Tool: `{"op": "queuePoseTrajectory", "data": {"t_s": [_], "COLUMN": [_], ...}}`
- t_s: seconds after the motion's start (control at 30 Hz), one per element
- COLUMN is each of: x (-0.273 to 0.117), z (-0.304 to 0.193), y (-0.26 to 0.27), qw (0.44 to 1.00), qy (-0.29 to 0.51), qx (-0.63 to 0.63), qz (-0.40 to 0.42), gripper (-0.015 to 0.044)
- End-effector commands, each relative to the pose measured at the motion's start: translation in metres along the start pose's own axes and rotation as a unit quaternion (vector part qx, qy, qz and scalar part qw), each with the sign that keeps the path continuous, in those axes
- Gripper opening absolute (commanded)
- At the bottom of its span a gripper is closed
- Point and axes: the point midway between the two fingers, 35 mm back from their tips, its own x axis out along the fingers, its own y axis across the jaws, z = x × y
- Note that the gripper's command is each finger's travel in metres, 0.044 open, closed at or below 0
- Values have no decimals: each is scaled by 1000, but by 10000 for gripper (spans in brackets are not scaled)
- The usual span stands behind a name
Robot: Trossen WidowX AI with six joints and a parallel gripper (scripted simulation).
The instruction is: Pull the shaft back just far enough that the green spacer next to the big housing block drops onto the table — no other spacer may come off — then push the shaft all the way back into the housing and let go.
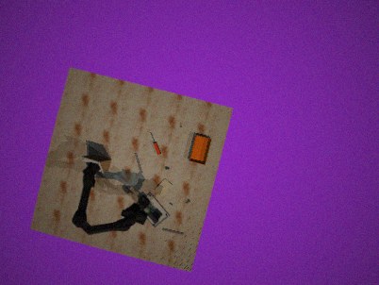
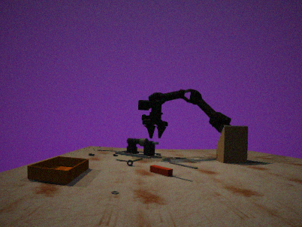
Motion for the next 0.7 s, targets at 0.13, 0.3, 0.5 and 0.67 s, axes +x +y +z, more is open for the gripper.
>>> {"op": "queuePoseTrajectory", "data": {"t_s": [0.13, 0.3, 0.5, 0.67], "x": [1, 1, 8, 16], "z": [-1, -1, -1, 0], "y": [0, 0, 0, 0], "qw": [1000, 1000, 1000, 1000], "qy": [0, 0, 0, 0], "qx": [-5, -5, -5, -4], "qz": [-3, -3, -3, -3], "gripper": [440, 440, 440, 440]}}
